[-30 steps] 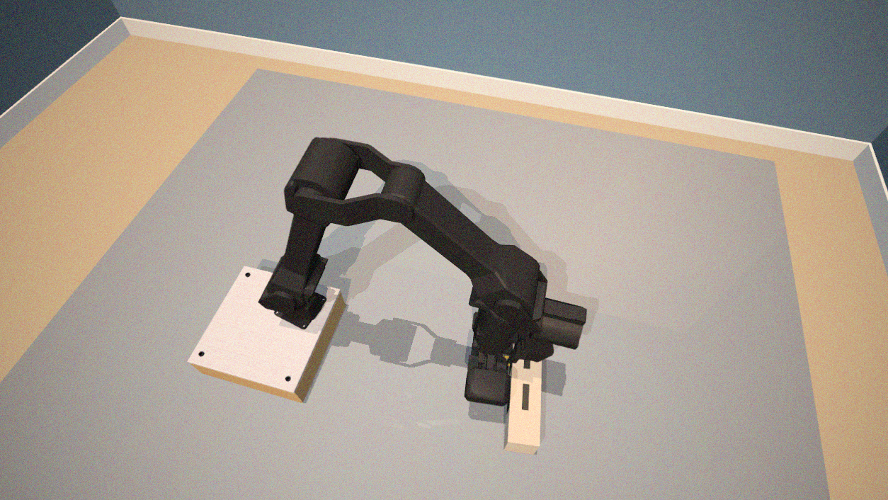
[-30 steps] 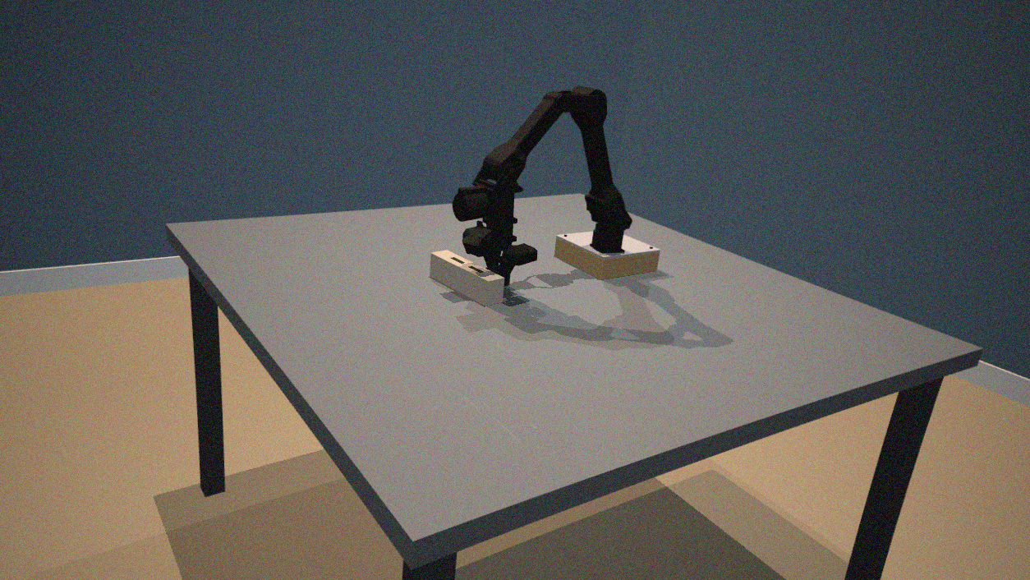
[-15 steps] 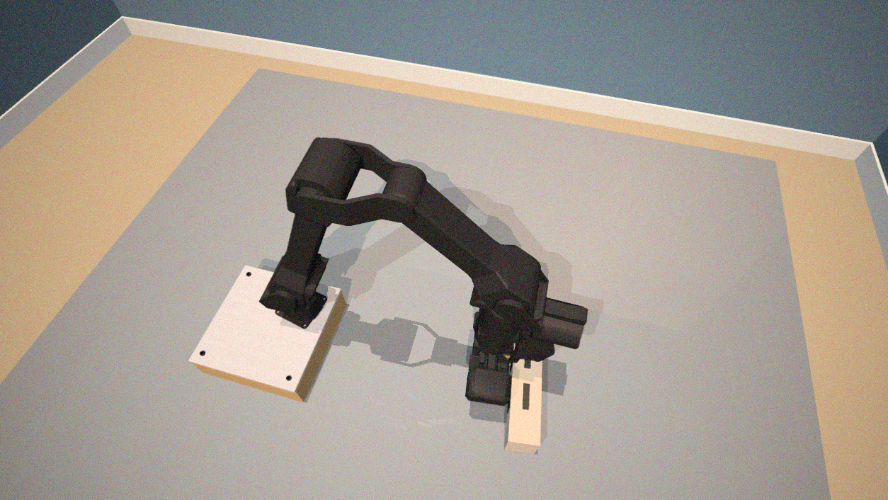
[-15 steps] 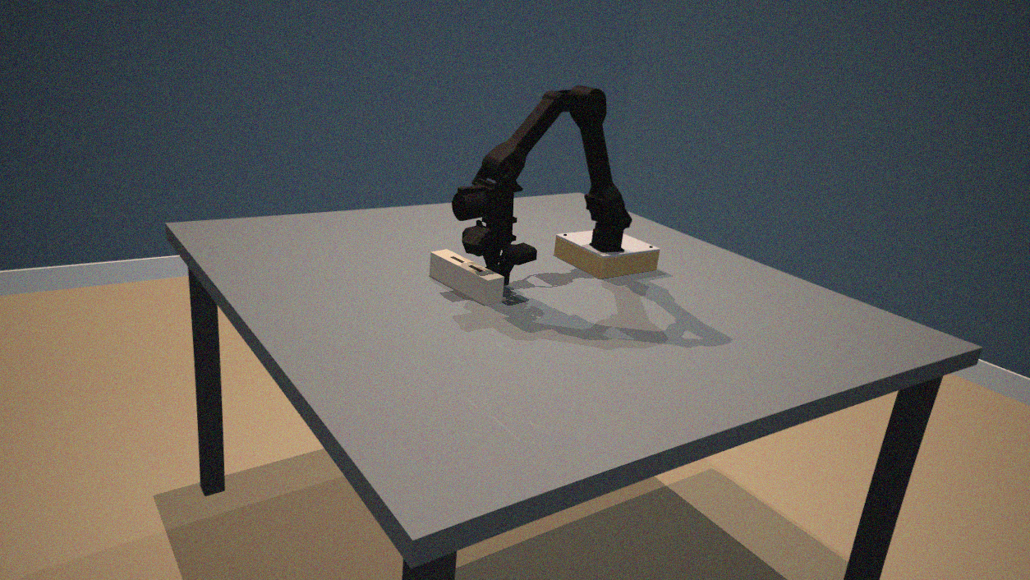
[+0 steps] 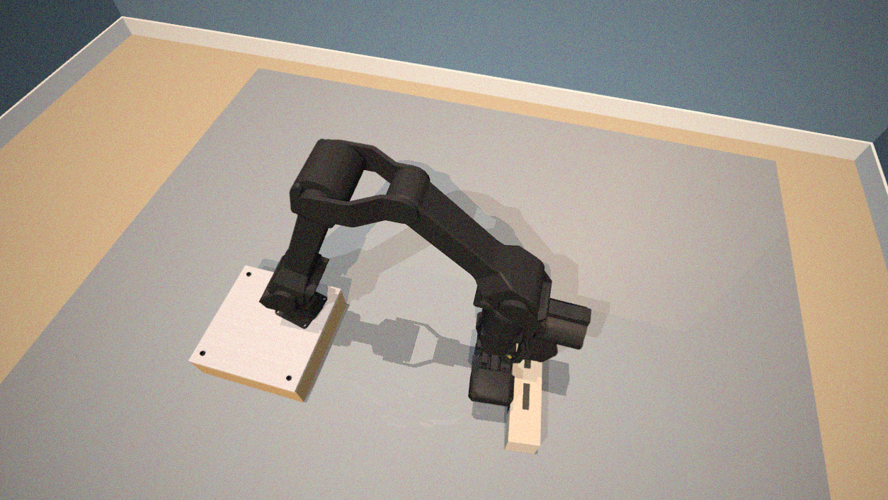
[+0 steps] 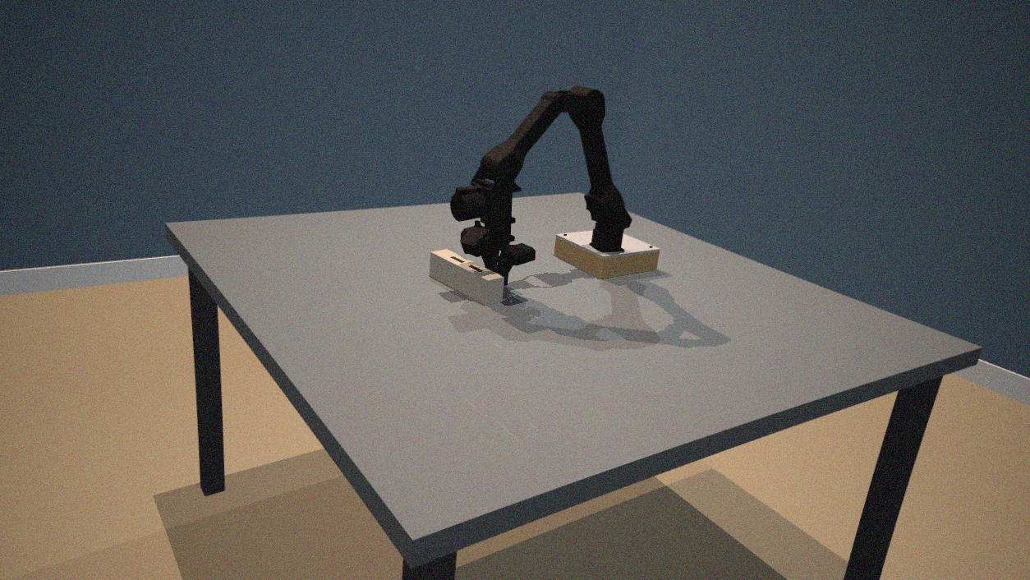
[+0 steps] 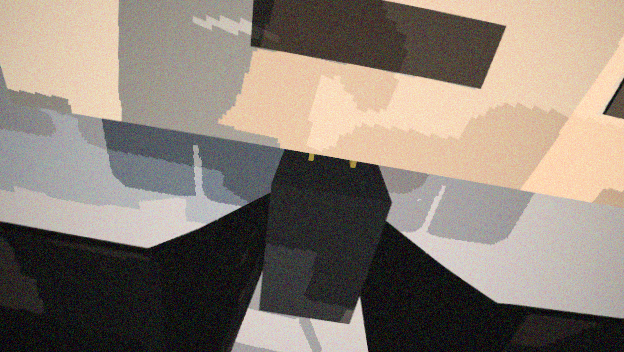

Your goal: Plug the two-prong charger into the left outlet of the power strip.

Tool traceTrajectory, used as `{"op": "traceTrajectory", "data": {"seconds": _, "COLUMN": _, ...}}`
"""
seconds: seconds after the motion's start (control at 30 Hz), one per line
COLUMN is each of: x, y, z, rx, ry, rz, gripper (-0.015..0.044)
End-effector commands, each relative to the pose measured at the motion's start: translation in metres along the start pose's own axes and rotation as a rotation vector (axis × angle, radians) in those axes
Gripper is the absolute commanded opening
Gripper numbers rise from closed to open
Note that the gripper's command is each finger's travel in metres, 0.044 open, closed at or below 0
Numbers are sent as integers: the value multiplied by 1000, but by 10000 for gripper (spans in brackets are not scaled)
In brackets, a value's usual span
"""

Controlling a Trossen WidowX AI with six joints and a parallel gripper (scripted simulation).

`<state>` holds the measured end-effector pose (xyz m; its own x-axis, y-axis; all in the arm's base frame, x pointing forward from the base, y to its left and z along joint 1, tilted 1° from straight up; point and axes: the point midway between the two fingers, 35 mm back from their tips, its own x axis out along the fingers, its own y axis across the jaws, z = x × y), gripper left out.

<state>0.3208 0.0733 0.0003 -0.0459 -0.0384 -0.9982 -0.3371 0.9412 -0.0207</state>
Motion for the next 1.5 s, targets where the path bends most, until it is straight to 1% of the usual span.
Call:
{"op": "traceTrajectory", "data": {"seconds": 0.0, "x": -1, "y": 0, "z": 2, "rx": 6, "ry": -1, "rz": 3, "gripper": 0}}
{"op": "traceTrajectory", "data": {"seconds": 1.47, "x": -2, "y": 0, "z": 18, "rx": 6, "ry": -3, "rz": 3, "gripper": 0}}
